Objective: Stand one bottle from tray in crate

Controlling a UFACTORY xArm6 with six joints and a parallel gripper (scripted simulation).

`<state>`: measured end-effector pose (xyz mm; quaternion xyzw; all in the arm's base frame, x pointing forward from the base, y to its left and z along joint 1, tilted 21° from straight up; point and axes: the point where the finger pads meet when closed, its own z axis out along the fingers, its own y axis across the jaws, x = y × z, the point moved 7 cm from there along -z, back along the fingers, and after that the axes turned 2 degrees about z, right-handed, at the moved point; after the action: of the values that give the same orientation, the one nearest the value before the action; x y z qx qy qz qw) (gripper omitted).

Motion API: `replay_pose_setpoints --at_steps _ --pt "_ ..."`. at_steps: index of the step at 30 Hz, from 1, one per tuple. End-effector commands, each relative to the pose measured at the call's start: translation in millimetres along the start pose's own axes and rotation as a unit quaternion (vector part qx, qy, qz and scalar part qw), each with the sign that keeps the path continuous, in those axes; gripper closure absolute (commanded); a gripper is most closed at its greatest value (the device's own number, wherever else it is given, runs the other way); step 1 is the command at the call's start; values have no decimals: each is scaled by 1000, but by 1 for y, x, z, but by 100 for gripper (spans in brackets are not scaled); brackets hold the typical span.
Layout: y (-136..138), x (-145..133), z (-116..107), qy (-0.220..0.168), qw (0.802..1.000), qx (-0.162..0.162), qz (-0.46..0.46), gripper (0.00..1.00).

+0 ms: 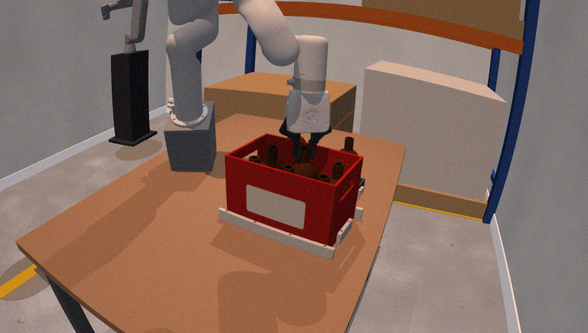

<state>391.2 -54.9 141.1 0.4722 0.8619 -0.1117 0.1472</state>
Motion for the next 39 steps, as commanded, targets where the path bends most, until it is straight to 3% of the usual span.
replay_pose_setpoints --at_steps 1,39 --pt "1 -1 0 -1 1000 -1 0 100" --pt "1 -1 14 -1 1000 -1 0 100"
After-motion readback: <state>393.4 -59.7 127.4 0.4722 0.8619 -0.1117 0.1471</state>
